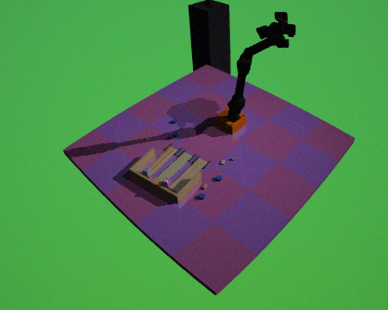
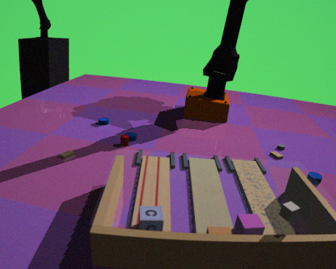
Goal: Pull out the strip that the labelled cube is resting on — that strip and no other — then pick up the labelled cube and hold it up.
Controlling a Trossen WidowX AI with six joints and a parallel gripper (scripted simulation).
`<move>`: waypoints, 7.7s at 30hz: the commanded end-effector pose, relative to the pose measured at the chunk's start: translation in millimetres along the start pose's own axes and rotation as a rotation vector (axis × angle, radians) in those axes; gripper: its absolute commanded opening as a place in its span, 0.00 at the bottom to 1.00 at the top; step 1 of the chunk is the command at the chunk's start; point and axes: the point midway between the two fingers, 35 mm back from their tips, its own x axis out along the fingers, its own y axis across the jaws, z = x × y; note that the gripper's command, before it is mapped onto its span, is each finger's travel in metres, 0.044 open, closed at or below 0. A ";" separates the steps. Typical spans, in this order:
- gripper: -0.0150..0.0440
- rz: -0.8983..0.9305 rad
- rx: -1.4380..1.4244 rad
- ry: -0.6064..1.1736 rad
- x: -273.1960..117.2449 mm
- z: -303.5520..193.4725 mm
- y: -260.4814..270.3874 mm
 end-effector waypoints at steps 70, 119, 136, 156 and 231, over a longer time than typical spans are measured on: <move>0.93 0.214 -3.149 -2.890 -87.2 -471.1 452.6; 0.25 -1.171 -2.094 -2.802 -140.6 -613.2 542.2; 0.25 -1.171 -2.095 -2.802 -146.1 -617.0 568.9; 0.25 -1.171 -2.095 -2.801 -152.6 -619.6 600.9; 0.25 -1.172 -2.093 -2.801 -167.2 -609.4 611.5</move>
